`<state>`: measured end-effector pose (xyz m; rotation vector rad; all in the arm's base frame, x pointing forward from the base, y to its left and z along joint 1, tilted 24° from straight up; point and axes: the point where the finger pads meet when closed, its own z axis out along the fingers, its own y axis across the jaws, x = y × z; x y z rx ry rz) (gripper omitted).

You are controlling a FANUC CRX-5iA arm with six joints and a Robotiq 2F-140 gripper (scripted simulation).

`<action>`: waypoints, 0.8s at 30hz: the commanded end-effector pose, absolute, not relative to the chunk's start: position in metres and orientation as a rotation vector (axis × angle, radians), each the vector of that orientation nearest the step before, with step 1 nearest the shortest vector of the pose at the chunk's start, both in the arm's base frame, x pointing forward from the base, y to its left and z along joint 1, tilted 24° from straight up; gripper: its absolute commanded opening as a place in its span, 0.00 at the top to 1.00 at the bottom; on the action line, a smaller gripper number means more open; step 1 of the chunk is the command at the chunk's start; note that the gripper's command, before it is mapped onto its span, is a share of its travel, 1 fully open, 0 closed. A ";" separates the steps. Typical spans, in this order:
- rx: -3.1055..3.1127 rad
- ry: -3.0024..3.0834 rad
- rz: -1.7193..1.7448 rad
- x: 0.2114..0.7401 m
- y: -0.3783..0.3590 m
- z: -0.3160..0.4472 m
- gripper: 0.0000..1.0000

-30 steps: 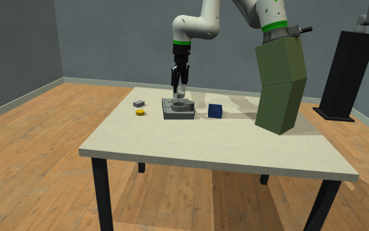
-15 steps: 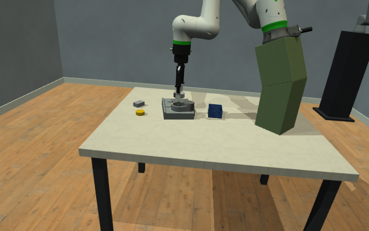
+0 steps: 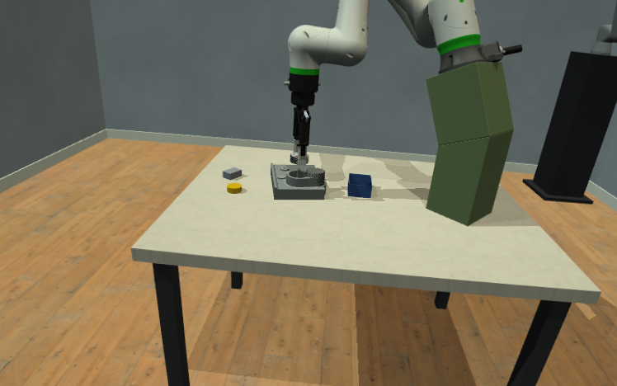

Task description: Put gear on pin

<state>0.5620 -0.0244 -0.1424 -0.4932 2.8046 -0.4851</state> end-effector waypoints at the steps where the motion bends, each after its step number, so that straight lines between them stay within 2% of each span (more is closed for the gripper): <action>1: -0.625 2.791 -0.504 0.562 -0.024 -0.142 1.00; 24: -0.995 2.723 -0.552 0.562 -0.024 -0.142 1.00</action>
